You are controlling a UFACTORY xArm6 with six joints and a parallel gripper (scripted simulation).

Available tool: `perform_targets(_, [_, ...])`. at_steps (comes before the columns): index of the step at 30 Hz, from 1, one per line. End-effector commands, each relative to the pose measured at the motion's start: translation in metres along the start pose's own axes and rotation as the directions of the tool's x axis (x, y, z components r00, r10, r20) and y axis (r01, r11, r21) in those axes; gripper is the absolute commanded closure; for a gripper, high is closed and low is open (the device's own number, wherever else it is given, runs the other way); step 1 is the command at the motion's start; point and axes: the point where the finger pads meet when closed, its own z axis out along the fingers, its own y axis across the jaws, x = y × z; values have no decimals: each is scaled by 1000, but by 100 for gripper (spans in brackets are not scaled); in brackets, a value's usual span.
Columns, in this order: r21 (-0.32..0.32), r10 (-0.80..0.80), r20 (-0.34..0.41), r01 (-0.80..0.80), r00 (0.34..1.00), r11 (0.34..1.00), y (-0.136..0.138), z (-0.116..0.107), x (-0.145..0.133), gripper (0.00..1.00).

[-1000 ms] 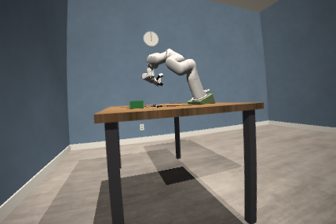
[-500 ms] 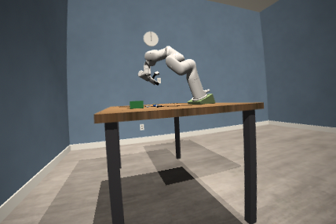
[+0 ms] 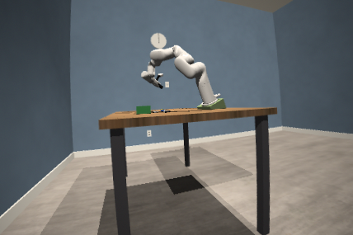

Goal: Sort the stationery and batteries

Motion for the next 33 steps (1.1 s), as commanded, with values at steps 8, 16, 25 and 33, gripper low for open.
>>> perform_targets(8, [20,-157,72,156,985,988,6,-46,-13,93])
perform_targets(16, [39,-242,108,239,964,970,15,-82,-24,93])
perform_targets(25, [63,-327,141,321,935,945,23,-109,-32,93])
perform_targets(33, [92,-410,171,400,896,912,35,-140,-40,93])
